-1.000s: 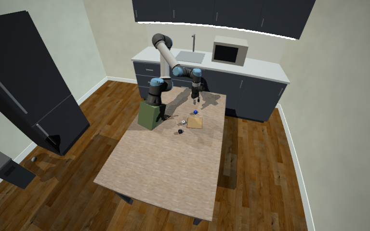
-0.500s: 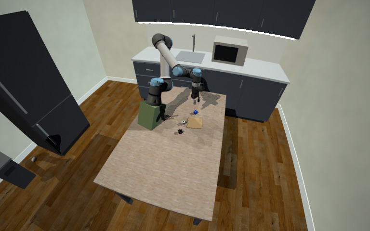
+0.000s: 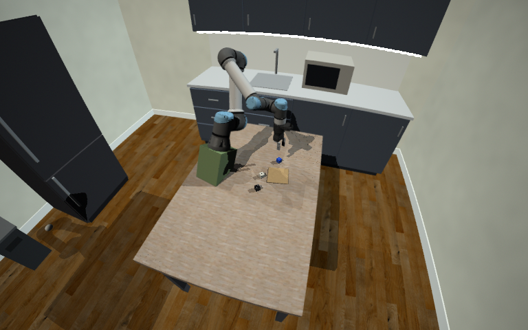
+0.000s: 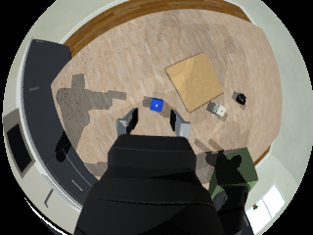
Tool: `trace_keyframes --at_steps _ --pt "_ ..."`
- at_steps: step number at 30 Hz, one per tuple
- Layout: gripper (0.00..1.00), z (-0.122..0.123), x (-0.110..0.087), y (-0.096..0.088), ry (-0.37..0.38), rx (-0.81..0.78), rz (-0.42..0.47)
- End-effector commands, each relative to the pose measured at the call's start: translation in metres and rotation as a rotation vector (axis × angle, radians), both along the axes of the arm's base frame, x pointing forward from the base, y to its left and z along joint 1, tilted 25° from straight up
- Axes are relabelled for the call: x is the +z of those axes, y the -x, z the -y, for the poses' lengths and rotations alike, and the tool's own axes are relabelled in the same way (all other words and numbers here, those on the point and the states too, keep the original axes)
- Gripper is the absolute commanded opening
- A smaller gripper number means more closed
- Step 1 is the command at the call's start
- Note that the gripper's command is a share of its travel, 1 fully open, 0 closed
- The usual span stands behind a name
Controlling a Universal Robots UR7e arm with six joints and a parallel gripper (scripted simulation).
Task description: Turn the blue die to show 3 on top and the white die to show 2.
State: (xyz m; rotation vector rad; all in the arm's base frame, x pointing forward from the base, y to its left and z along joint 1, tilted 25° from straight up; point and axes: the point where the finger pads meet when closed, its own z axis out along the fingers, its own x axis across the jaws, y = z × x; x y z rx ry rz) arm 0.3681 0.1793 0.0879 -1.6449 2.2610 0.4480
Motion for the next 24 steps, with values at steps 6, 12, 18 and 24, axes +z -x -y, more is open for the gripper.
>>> trace_keyframes --at_steps 6,12,18,24 --pt "1.0 -0.003 -0.007 -0.003 0.015 0.207 0.096" --pt "1.0 -0.005 -0.012 -0.005 0.026 0.373 0.174" --pt "1.0 -0.008 -0.015 -0.006 0.035 0.503 0.235" --pt "1.0 -0.01 -0.019 -0.006 0.044 0.625 0.292"
